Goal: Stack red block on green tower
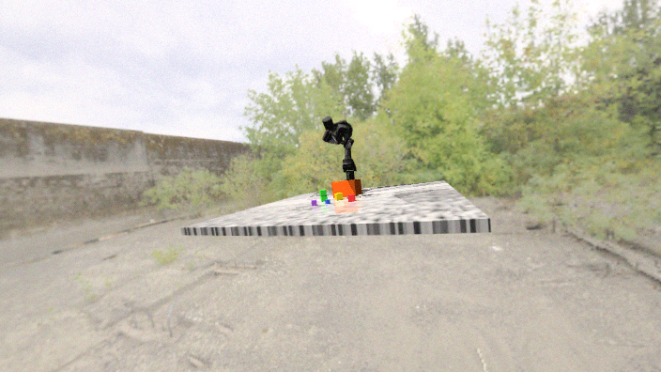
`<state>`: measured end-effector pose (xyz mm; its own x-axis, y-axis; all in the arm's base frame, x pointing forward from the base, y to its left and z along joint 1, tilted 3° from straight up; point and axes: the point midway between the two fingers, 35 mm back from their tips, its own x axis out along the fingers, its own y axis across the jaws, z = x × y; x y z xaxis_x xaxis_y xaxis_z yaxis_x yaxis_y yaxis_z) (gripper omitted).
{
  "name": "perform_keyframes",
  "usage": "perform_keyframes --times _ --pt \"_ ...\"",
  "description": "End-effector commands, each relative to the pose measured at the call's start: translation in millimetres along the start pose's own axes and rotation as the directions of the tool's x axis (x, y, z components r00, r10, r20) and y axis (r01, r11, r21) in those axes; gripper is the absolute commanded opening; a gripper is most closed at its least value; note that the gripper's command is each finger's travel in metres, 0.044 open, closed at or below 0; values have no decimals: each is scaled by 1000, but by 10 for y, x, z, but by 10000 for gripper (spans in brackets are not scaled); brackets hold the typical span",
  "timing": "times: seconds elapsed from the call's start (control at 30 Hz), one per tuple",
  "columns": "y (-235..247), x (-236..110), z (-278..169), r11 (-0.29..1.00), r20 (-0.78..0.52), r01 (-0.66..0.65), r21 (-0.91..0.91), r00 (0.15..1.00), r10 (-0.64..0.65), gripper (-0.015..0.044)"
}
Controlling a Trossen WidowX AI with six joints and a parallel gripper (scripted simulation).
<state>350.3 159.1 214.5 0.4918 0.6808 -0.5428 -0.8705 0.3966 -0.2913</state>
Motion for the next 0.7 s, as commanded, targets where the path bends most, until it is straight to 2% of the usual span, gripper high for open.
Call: perform_keyframes --times 0.0,0.13,0.3,0.57,0.67 --pt "151 303 -299 971 -164 -37 236 983 77 440" --pt "355 521 -608 901 -330 3 434 931 156 440" --pt "641 698 -986 796 -529 143 588 812 245 440" --pt "1008 770 -1470 682 -766 427 594 560 317 440" --pt "1034 768 -1503 676 -781 449 585 537 319 440"
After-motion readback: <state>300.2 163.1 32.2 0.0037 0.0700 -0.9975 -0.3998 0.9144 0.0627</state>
